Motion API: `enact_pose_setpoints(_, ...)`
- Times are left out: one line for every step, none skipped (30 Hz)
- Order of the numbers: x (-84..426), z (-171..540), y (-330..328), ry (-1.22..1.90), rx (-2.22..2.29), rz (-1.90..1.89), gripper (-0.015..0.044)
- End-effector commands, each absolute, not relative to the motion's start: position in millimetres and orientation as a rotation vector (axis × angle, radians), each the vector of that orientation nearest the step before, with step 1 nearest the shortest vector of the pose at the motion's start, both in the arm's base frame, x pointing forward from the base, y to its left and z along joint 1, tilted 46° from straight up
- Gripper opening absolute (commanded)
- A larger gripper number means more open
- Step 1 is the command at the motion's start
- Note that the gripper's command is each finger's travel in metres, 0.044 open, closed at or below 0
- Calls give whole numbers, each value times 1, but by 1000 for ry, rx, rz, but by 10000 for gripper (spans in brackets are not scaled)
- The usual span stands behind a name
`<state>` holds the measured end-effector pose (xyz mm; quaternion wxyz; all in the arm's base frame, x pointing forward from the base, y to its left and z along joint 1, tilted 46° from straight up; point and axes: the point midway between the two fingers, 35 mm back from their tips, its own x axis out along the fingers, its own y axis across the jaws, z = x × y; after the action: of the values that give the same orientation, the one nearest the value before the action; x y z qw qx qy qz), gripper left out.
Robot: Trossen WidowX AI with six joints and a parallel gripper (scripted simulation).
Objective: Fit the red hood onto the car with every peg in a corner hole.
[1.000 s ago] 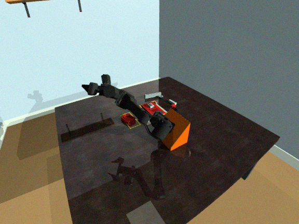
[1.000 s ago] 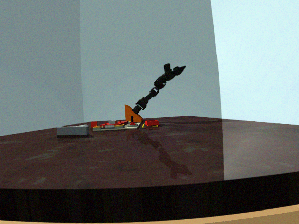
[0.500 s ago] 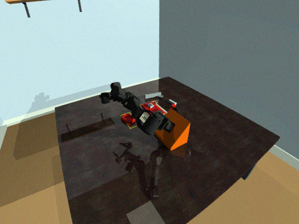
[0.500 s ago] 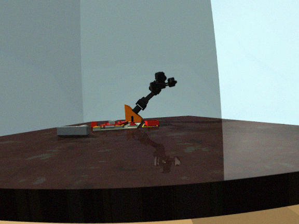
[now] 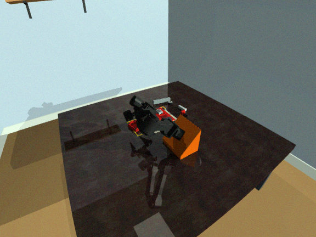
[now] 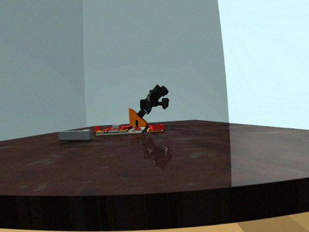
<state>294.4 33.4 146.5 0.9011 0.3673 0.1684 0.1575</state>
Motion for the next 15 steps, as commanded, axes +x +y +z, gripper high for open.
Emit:
enact_pose_setpoints(284,116,36,430,724,327,440)
enact_pose_setpoints(284,115,37,434,722,327,440)
enact_pose_setpoints(284,115,37,434,722,327,440)
enact_pose_setpoints(284,115,37,434,722,327,440)
enact_pose_setpoints(284,115,37,434,722,327,440)
enact_pose_setpoints(284,114,37,434,722,327,440)
enact_pose_setpoints(284,114,37,434,722,327,440)
enact_pose_setpoints(284,114,37,434,722,327,440)
enact_pose_setpoints(284,114,38,434,722,327,440)
enact_pose_setpoints(285,113,38,434,722,327,440)
enact_pose_setpoints(285,113,38,434,721,327,440)
enact_pose_setpoints(285,113,39,434,721,327,440)
enact_pose_setpoints(286,112,39,434,721,327,440)
enact_pose_setpoints(286,112,40,434,721,327,440)
enact_pose_setpoints(286,112,40,434,721,327,440)
